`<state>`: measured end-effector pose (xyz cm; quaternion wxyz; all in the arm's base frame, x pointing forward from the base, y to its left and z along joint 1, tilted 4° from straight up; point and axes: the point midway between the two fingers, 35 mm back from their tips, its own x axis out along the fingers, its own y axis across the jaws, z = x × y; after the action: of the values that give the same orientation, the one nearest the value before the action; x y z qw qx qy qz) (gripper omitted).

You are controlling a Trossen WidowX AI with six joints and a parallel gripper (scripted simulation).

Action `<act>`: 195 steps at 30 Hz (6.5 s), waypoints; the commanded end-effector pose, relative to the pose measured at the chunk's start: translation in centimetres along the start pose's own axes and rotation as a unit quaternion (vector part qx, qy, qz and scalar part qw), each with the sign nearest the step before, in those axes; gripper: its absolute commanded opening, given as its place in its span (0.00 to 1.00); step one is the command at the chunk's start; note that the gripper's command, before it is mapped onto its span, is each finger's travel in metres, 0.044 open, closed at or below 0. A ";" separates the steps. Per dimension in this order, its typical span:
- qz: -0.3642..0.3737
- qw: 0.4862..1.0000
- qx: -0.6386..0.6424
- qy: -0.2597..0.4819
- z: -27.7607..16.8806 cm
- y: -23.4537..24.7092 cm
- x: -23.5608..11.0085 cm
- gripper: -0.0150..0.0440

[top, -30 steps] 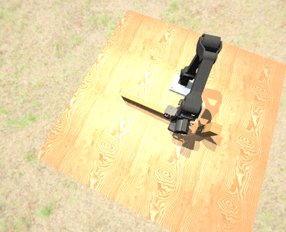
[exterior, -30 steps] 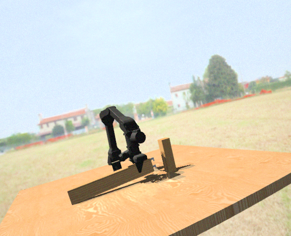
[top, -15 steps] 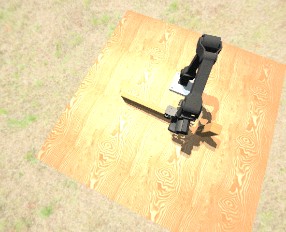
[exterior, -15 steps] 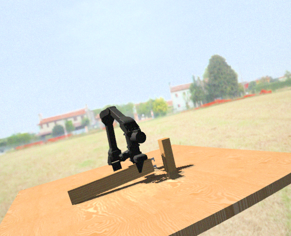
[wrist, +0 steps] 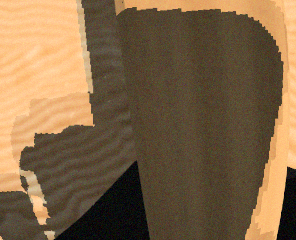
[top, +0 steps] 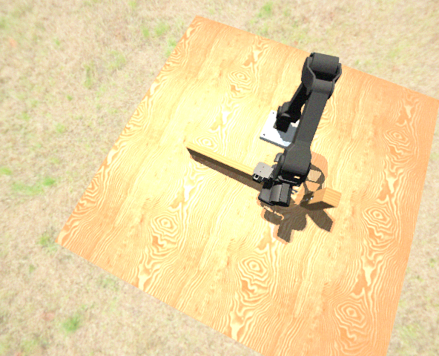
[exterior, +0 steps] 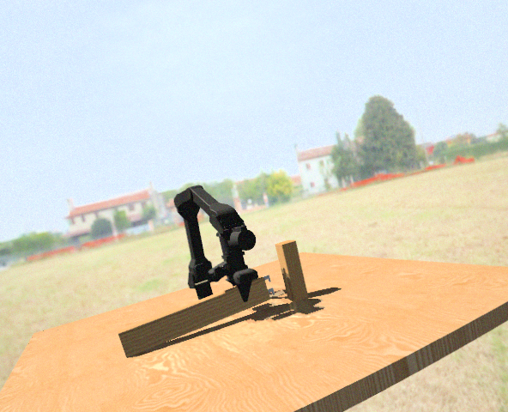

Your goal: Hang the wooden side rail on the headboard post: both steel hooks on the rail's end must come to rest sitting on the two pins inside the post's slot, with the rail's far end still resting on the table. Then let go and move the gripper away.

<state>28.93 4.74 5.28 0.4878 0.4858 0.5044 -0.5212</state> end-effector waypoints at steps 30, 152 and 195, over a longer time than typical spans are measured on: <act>0.003 1.000 0.000 0.001 -0.5 0.0 -0.4 0.25; 0.003 1.000 0.000 0.002 -1.9 -0.1 -0.1 0.25; 0.003 1.000 0.000 0.002 -2.4 0.1 -0.2 0.25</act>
<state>28.83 6.95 5.29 0.4875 0.4847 0.5064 -0.5206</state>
